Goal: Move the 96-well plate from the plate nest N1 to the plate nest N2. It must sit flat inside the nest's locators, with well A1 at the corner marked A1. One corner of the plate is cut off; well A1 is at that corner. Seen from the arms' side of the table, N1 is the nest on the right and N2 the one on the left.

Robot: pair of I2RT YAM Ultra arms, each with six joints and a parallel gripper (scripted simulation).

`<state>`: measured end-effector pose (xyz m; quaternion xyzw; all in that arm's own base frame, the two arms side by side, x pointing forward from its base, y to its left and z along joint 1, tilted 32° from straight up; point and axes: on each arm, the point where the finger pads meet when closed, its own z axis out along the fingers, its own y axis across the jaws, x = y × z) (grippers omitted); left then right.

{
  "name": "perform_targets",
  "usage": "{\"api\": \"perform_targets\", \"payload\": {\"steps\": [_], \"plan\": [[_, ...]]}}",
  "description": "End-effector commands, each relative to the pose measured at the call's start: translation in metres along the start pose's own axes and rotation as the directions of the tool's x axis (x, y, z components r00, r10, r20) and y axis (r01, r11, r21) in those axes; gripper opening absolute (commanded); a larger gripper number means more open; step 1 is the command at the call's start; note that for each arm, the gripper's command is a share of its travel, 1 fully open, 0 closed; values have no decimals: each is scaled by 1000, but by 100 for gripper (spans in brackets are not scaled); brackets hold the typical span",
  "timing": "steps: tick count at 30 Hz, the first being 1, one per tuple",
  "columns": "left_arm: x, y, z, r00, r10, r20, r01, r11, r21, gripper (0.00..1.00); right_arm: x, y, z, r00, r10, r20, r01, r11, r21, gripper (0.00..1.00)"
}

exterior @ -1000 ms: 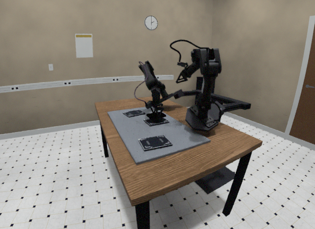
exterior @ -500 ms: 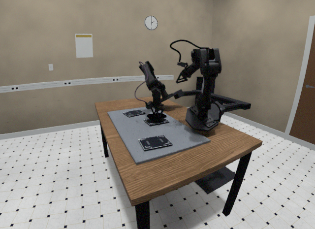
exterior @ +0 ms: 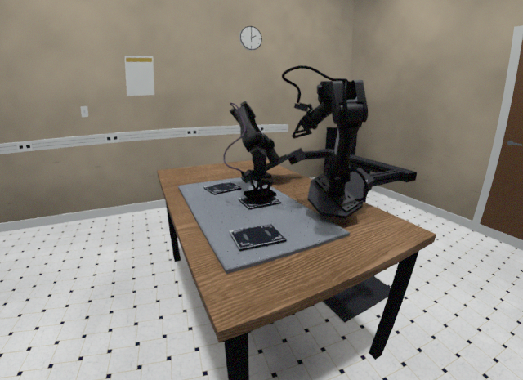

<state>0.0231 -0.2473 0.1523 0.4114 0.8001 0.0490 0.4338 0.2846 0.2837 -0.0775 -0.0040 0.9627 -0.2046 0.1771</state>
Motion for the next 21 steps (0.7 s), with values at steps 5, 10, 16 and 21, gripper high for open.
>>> {"api": "perform_targets", "payload": {"steps": [5,10,16,21], "plan": [[-6,-1,-6,1000,-4,8,4,1000,5,100,-8,4,-14,999,4,36,-3,1000,-29,79],[-6,-1,-6,1000,-4,8,4,1000,5,100,-2,5,-9,1000,-4,20,4,1000,-22,79],[-6,-1,-6,1000,-4,8,4,1000,5,100,-1,4,3,1000,-7,25,8,1000,-14,79],[-6,-1,-6,1000,-4,8,4,1000,5,100,-3,3,16,1000,-5,27,5,1000,-14,79]]}}
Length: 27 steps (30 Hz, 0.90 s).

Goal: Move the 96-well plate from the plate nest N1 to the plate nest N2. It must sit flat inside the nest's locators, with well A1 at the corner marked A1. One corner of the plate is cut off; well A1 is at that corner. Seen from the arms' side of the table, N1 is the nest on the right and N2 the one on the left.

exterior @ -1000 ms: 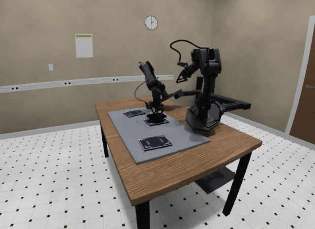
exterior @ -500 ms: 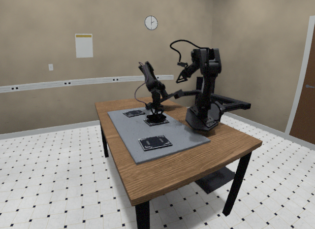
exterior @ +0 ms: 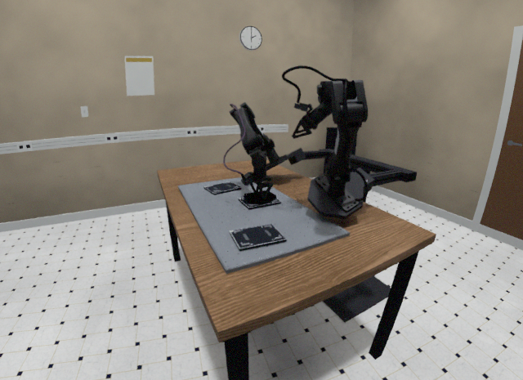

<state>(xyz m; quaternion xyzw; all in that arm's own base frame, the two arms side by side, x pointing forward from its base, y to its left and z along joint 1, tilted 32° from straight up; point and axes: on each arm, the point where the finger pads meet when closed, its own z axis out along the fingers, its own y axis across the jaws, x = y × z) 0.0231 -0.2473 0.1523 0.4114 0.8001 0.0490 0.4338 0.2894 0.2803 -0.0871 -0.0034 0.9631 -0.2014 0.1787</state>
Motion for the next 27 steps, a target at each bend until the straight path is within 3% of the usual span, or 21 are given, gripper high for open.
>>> {"api": "perform_targets", "payload": {"steps": [1,14,18,23,25,27], "plan": [[-6,-1,-6,1000,-4,8,4,1000,5,100,-3,2,7,1000,-7,25,8,1000,-8,79],[-6,-1,-6,1000,-4,8,4,1000,5,100,2,-5,29,1000,-17,9,17,1000,20,79],[-6,-1,-6,1000,-4,8,4,1000,5,100,-4,3,5,1000,-1,13,1,1000,1,79],[-6,-1,-6,1000,-4,8,4,1000,5,100,-4,3,5,1000,-6,13,5,1000,1,79],[-6,-1,-6,1000,-4,8,4,1000,5,100,-4,3,5,1000,-7,13,7,1000,1,100],[-6,-1,-6,1000,-4,8,4,1000,5,100,-4,2,4,1000,-7,24,7,1000,-2,100]]}}
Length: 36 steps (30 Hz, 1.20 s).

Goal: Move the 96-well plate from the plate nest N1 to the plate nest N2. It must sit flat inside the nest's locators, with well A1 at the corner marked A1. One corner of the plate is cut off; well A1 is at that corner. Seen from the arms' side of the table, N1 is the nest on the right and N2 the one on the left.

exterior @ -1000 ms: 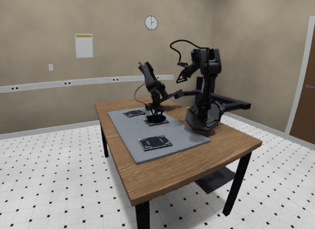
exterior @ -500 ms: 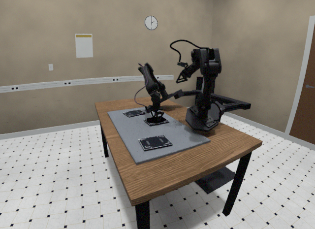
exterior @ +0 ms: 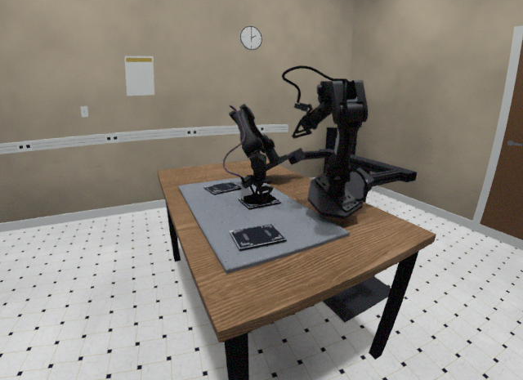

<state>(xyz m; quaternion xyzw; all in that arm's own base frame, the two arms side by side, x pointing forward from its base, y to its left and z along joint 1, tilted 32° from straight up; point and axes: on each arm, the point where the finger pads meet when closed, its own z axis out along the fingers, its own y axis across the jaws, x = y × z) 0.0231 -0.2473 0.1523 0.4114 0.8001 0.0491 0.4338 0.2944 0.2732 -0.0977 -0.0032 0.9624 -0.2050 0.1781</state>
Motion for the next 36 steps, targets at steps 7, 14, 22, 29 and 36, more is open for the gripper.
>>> {"api": "perform_targets", "payload": {"steps": [7,14,22,29,36], "plan": [[-6,-1,-6,1000,-4,8,4,1000,5,100,-8,3,-23,1000,1,31,0,999,-41,100],[-6,-1,-6,1000,-4,8,4,1000,5,100,-12,6,-40,999,21,29,-19,998,-63,100],[-6,-1,-6,1000,-4,8,4,1000,5,100,-11,12,-61,999,21,27,-19,998,-63,100],[-6,-1,-6,1000,-4,8,4,1000,5,100,-9,11,-110,999,21,24,-19,998,-64,100],[-6,-1,-6,1000,-4,8,4,1000,5,100,-1,4,-107,1000,-5,11,5,1000,-8,100]]}}
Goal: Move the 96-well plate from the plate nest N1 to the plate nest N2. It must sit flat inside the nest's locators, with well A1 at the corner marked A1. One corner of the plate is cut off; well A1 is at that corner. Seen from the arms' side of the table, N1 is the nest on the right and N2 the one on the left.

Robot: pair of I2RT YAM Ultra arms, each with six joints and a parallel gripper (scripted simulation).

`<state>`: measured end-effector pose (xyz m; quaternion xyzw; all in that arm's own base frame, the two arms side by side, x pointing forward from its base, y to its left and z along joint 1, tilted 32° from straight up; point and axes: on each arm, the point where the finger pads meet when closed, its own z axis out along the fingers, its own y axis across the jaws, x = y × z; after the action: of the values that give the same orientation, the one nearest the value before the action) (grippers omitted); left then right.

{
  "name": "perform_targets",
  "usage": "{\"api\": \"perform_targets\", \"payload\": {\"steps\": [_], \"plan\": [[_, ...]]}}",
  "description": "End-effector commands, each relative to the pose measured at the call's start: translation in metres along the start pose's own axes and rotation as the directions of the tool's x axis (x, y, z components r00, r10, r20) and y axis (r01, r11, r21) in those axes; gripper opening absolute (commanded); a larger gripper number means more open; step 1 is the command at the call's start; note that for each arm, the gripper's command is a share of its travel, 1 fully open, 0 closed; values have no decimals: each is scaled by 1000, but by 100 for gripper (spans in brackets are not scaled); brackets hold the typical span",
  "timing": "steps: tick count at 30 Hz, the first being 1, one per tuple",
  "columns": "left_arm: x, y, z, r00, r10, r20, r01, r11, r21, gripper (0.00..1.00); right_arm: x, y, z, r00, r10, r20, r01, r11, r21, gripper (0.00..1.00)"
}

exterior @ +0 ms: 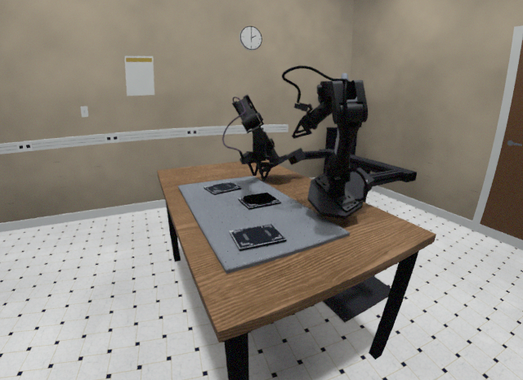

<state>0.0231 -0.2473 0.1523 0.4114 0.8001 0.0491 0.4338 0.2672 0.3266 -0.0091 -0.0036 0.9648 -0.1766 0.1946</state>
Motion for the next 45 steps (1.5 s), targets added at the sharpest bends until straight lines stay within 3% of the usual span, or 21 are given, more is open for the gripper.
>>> {"api": "perform_targets", "payload": {"steps": [1,10,18,23,25,28,37,40,42,45], "plan": [[-6,-1,-6,1000,-4,8,4,1000,5,100,8,-9,-1,1000,-22,-22,23,998,50,100],[-6,-1,-6,1000,-4,8,4,1000,5,100,-5,-12,-5,999,-21,41,20,1000,22,100],[-6,-23,4,1000,6,-16,-5,998,64,100,-32,-77,-16,984,-44,171,40,999,30,100],[-4,-53,57,997,46,-68,-36,990,133,100,-44,-140,-16,965,-104,239,89,993,72,100],[-4,-53,57,997,46,-68,-36,990,133,100,-44,-140,-16,965,-104,239,89,993,72,100],[-1,-55,97,993,62,-96,-48,989,143,100,-54,-178,-24,951,-119,286,102,992,73,100],[18,-28,191,985,95,-143,-75,988,136,100,-73,-264,-25,916,-177,360,168,984,57,100],[29,-13,213,982,100,-161,-81,989,124,100,-82,-295,-29,901,-164,402,161,986,41,100],[29,-13,213,982,100,-161,-81,989,124,100,-82,-295,-29,901,-164,402,161,986,41,100],[39,1,230,979,106,-172,-87,990,114,100,-95,-331,-47,857,-136,497,154,988,6,100]]}}
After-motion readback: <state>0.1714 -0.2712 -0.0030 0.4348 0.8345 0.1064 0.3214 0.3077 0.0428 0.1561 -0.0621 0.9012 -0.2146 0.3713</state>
